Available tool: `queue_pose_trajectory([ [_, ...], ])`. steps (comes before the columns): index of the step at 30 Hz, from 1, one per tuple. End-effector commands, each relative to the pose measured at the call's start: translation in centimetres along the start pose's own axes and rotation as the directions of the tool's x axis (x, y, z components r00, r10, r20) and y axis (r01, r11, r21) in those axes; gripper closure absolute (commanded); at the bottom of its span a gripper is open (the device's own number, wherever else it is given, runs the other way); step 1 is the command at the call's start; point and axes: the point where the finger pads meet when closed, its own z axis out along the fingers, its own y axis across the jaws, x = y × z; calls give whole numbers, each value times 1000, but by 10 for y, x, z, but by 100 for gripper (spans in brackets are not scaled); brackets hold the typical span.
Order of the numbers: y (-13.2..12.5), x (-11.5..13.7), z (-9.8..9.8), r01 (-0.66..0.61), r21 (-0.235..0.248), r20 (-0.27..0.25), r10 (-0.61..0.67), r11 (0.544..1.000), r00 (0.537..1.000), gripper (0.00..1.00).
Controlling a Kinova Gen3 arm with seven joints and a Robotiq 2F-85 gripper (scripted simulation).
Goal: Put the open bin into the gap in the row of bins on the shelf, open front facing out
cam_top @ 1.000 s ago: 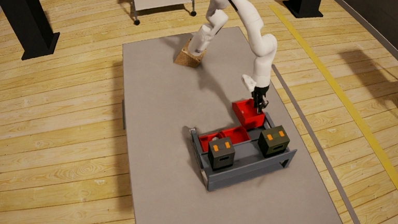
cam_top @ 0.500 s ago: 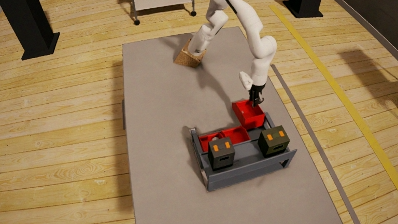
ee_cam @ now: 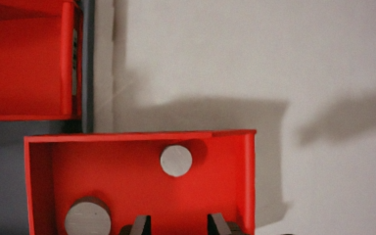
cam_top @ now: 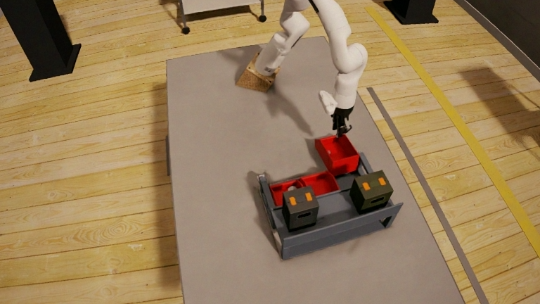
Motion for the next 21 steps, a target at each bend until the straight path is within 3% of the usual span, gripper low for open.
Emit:
queue_pose_trajectory([
  [1,1,1,0,-1,6,-1,1,1000,1000,61],
  [5,1,1,0,-1,6,-1,1,1000,1000,61],
  [10,54,1,15,-1,6,-1,1,1000,1000,61],
  [21,54,1,15,-1,6,-1,1,1000,1000,61],
])
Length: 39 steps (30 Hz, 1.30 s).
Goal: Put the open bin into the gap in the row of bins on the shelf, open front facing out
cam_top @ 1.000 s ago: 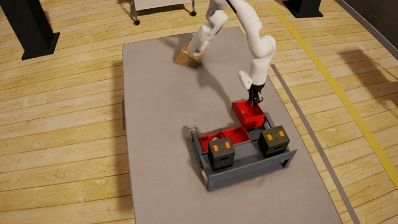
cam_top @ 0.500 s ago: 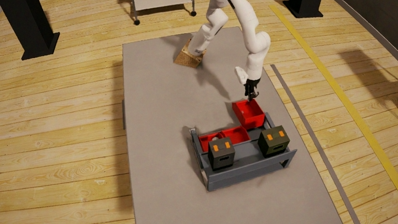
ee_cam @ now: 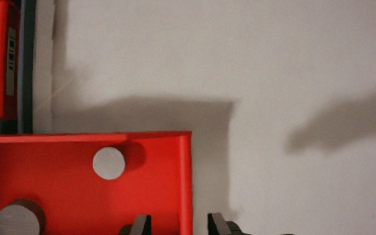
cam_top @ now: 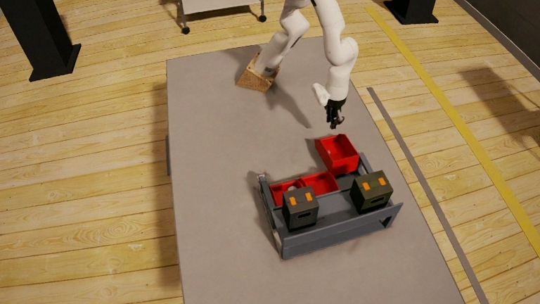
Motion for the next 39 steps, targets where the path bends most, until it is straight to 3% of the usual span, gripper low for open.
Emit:
queue_pose_trajectory([
  [1,0,1,0,-1,3,-1,1,1000,1000,61],
  [6,26,1,7,-1,2,-1,1,1000,1000,61],
  [39,12,1,3,-1,2,-1,1,1000,1000,61],
])
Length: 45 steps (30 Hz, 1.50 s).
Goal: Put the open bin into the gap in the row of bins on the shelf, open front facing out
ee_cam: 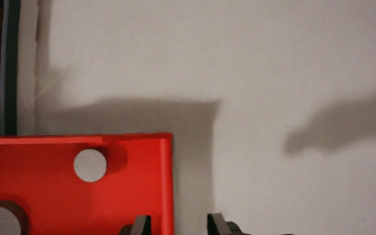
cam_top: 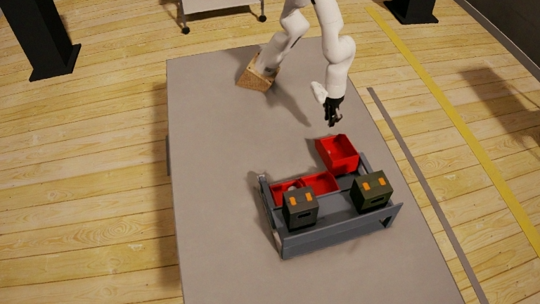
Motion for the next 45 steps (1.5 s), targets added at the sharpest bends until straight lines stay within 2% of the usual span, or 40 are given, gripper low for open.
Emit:
queue_pose_trajectory([
  [1,-4,0,-1,0,1,0,0,1000,1000,61],
  [30,-6,0,-2,0,1,0,0,1000,1000,61],
  [31,-6,0,-2,0,1,0,0,1000,1000,0],
  [45,-6,0,-2,0,1,0,0,1000,1000,0],
])
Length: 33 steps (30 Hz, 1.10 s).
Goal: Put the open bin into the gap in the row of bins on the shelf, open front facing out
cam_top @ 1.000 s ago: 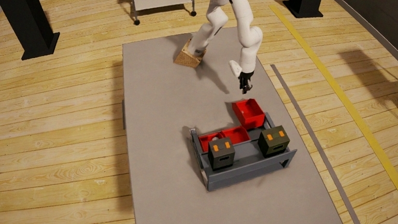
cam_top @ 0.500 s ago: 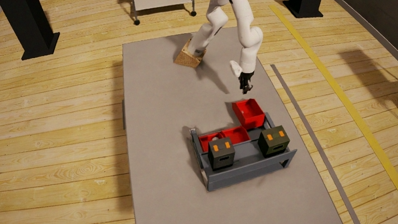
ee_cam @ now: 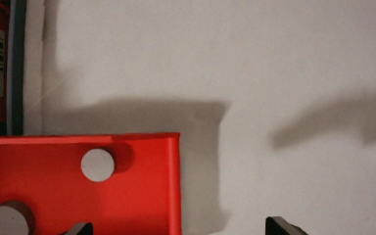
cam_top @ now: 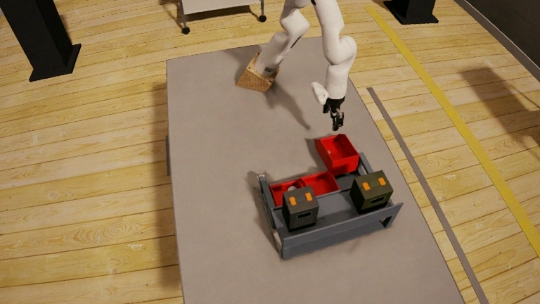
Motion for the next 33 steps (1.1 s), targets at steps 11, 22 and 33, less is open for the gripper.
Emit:
queue_pose_trajectory([
  [11,3,0,55,0,169,0,0,986,1000,0],
  [22,4,0,70,1,155,8,-3,988,1000,0],
  [33,4,0,85,0,169,0,0,986,1000,0],
])
